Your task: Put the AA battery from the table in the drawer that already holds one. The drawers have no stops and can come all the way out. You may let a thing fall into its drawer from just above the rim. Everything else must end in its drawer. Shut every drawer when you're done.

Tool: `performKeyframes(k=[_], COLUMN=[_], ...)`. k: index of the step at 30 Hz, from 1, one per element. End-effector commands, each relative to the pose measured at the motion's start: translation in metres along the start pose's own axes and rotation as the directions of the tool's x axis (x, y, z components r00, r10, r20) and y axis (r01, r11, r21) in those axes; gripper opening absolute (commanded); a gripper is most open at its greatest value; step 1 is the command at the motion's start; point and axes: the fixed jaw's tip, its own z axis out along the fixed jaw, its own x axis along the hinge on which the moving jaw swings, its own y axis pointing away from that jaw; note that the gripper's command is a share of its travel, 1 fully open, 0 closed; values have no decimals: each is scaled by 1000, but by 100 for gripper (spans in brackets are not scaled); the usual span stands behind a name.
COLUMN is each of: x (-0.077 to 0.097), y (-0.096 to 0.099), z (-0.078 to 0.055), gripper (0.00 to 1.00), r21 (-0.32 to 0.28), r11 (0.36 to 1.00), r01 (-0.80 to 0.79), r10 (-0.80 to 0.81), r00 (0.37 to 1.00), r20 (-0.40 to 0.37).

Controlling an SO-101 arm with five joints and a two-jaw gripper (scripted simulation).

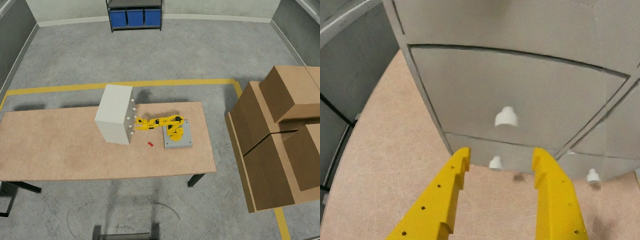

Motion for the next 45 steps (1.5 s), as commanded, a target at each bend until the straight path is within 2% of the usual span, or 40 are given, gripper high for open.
performKeyframes(k=[1, 45], x=[4, 8], y=[-3, -4], z=[1, 2], gripper=[21, 21], r21=[11, 15], r11=[1000, 1000], r01=[-8, -9], r10=[8, 9], r00=[1000, 1000], r20=[-10, -10])
